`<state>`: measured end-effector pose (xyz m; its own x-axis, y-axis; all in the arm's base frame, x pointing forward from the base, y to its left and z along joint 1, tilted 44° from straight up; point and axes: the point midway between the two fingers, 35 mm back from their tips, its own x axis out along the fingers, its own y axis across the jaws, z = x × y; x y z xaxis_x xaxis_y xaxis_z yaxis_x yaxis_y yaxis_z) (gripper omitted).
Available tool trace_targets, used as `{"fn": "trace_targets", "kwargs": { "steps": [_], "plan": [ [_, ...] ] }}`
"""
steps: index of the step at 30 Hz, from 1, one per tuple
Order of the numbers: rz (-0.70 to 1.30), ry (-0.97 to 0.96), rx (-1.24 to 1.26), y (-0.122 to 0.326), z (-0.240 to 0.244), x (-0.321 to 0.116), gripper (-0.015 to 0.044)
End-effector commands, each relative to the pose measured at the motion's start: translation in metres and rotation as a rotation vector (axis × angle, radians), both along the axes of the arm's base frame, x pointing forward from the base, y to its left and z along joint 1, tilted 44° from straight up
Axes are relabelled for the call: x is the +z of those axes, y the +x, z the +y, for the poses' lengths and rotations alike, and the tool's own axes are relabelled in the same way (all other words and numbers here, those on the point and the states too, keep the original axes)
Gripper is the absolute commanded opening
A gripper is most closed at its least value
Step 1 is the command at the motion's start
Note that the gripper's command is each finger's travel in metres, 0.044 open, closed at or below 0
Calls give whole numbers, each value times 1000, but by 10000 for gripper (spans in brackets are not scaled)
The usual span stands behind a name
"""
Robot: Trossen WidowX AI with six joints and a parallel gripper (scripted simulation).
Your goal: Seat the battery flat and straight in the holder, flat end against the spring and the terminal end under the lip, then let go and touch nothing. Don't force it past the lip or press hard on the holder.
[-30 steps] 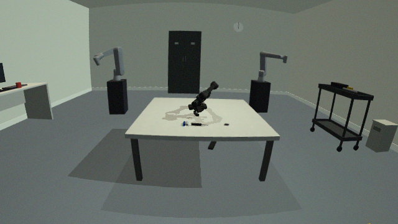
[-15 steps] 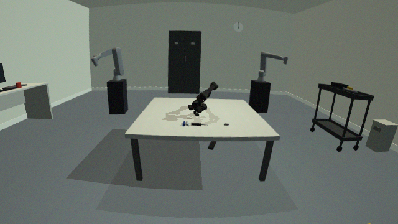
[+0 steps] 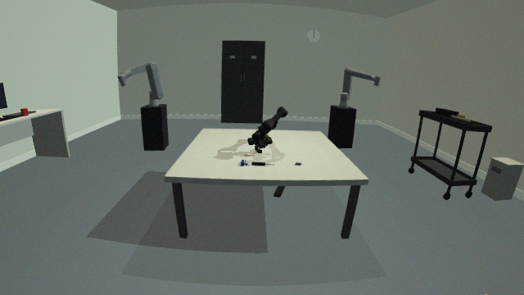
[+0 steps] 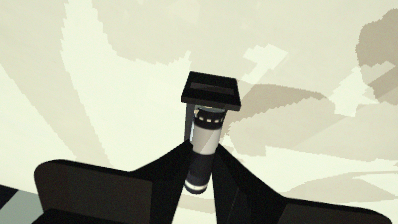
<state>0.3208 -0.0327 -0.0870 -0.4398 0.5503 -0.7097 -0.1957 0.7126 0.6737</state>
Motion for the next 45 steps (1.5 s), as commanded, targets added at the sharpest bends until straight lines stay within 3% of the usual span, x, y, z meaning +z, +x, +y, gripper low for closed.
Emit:
{"fn": "trace_targets", "kwargs": {
  "steps": [1,45],
  "plan": [
    [-22,4,-24,2,1,-2,59],
    [-178,43,-176,-4,4,-8,59]
  ]
}}
